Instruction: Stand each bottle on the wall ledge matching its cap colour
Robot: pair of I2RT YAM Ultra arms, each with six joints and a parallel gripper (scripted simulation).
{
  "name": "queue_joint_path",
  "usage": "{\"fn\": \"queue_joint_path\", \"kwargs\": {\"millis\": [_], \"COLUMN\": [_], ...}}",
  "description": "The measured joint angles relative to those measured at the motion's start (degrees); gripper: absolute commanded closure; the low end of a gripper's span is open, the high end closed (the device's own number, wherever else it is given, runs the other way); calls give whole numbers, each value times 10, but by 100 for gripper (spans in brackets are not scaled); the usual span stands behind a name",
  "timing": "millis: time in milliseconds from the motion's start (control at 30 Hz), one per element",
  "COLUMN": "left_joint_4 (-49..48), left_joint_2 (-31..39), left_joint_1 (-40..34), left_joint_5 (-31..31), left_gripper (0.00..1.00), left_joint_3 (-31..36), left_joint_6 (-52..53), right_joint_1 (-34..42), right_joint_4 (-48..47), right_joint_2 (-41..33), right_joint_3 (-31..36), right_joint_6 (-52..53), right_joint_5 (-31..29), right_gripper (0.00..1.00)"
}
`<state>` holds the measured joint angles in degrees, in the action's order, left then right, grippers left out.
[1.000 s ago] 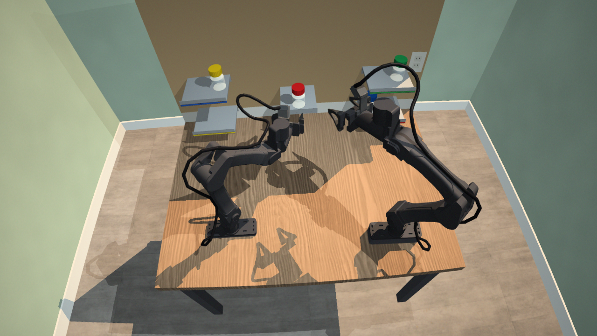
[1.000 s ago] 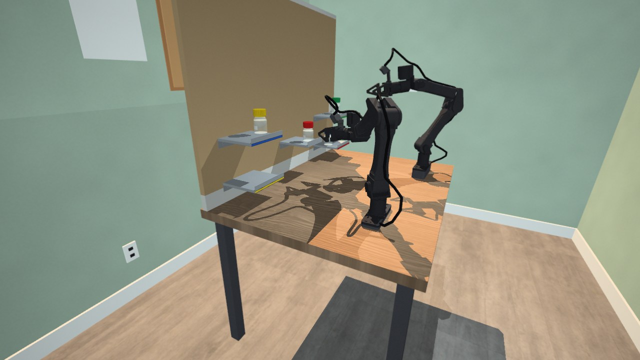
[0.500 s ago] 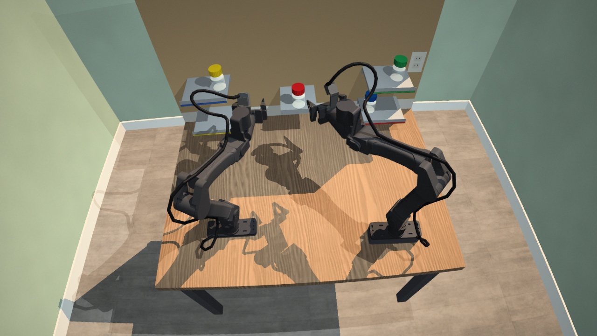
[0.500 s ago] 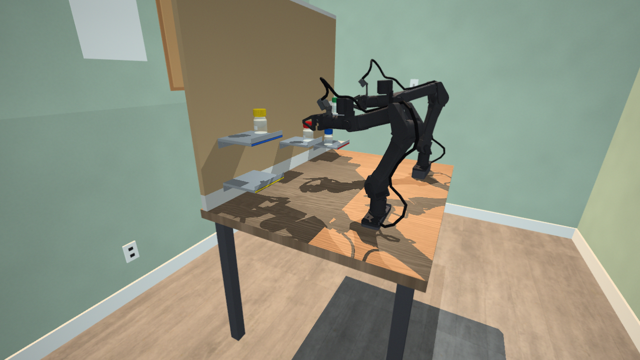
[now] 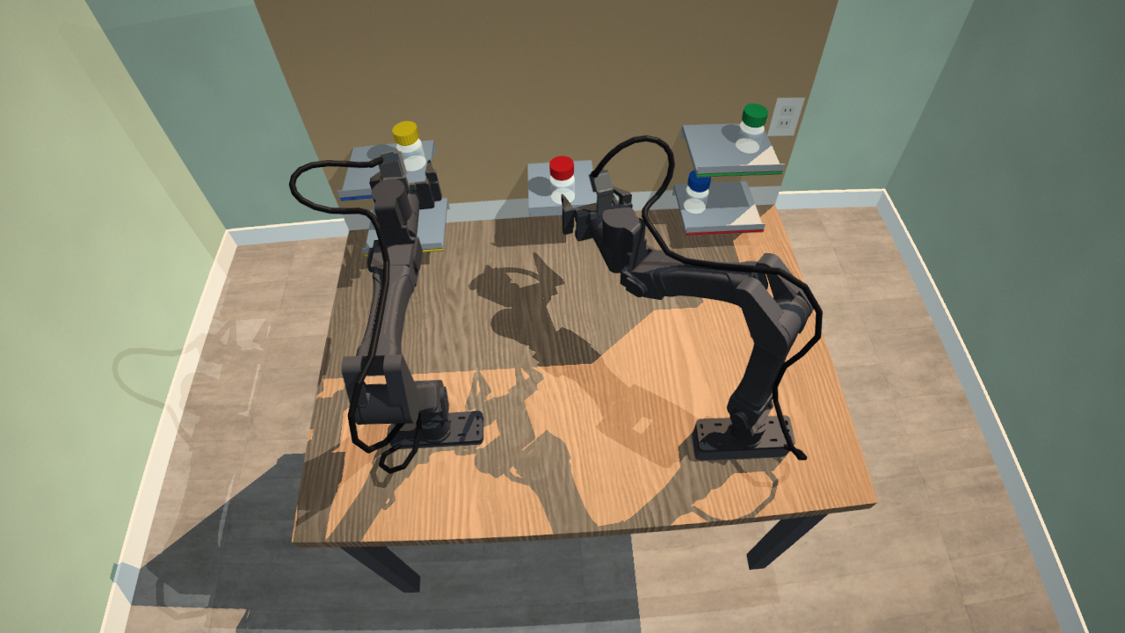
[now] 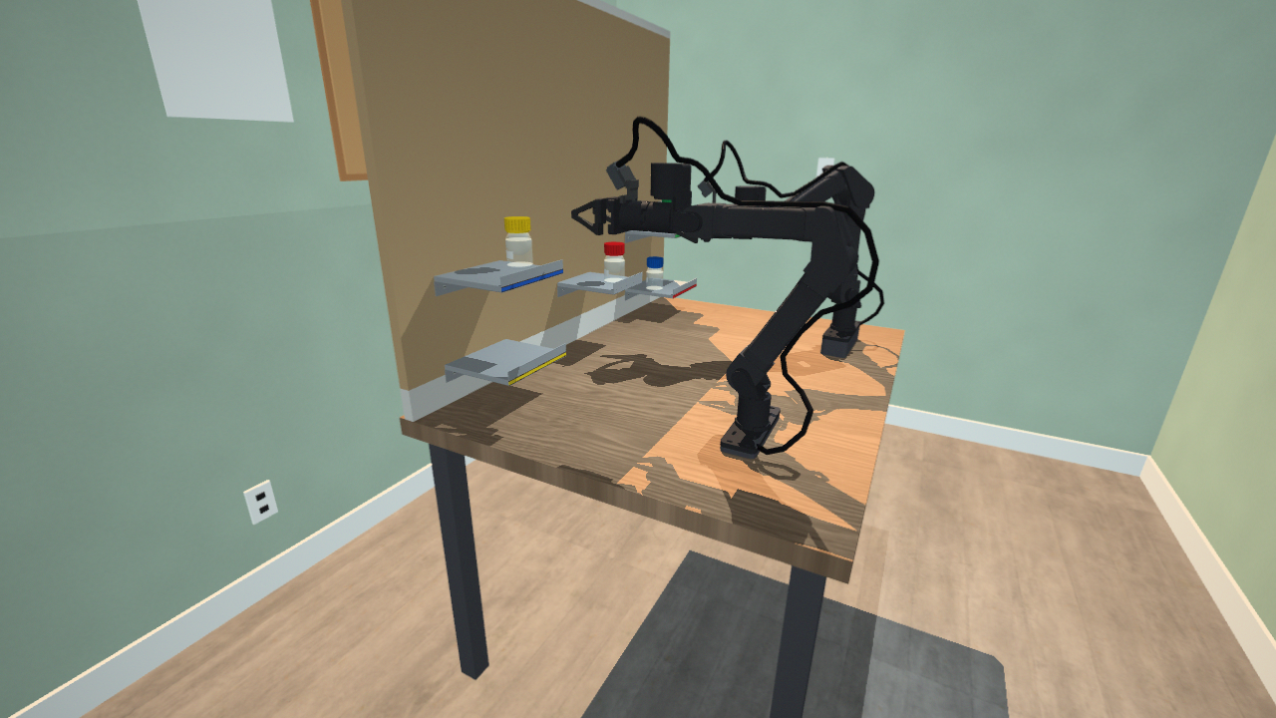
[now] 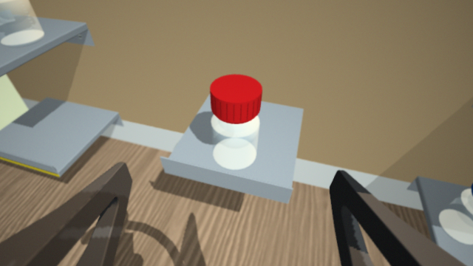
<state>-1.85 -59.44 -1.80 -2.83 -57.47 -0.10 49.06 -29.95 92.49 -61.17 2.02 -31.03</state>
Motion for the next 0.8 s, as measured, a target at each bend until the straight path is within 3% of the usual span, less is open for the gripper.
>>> {"fn": "queue_joint_path", "kwargs": {"millis": [400,433,600,667,800], "left_joint_4": [14,14,14,12,-3], "left_joint_2": [0,0,0,0,18], "left_joint_1": [14,14,15,21,61], "left_joint_5": [23,23,32,42,75], "left_gripper": [13,2,0,0,0], "left_joint_3": [-9,-9,-9,-9,33], "left_joint_6": [0,0,4,9,29], "right_joint_1": [0,0,0,0,-1], "right_joint_4": [-23,-23,-24,-25,-45], "right_joint_2": [0,0,0,0,2], "right_joint_3": [0,0,0,0,0], "right_joint_6": [-3,-3,-3,-3,-4], "right_joint_5": [-6,-6,-6,-6,-1], "right_gripper": [0,0,0,19,19]}}
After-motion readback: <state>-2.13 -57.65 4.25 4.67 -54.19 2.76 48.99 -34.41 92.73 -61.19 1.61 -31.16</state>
